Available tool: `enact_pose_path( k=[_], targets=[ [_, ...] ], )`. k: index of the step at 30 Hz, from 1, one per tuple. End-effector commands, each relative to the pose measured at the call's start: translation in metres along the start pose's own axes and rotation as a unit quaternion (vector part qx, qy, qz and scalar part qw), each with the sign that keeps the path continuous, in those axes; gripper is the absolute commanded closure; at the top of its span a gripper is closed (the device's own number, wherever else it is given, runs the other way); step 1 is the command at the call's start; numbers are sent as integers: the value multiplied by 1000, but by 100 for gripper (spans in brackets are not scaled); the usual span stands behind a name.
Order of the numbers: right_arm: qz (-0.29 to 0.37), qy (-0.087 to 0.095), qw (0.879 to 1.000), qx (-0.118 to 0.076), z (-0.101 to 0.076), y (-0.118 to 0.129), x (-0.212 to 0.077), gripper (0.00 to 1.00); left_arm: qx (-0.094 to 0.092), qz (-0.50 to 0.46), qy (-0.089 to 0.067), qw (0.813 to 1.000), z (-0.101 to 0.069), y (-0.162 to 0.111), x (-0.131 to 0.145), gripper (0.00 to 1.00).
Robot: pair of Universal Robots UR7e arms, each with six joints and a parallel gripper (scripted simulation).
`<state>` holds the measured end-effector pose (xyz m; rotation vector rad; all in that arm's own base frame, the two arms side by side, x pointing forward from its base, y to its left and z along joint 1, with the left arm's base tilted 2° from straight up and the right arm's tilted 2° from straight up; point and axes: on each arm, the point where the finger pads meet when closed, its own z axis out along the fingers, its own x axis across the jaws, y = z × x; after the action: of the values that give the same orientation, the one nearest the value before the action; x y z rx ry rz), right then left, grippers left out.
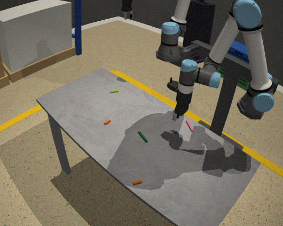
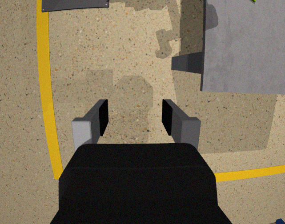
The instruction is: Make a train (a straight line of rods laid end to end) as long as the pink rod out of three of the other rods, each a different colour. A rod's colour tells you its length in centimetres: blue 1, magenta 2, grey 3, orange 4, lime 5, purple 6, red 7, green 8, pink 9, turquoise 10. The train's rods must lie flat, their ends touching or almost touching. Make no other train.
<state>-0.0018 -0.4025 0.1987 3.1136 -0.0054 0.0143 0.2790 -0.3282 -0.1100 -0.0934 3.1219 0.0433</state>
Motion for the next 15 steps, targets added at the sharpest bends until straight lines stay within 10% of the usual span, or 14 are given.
enact_pose_path(
  k=[1,5,6,15],
  targets=[
    [0,0,1000,-1,-1,1,0,0,1,0,0,1000,-4,-1,0,46],
    [0,0,1000,-1,-1,1,0,0,1,0,0,1000,-5,-1,0,46],
    [0,0,1000,-1,-1,1,0,0,1,0,0,1000,-5,-1,0,0],
    [0,0,1000,-1,-1,1,0,0,1,0,0,1000,-5,-1,0,0]
  ],
)
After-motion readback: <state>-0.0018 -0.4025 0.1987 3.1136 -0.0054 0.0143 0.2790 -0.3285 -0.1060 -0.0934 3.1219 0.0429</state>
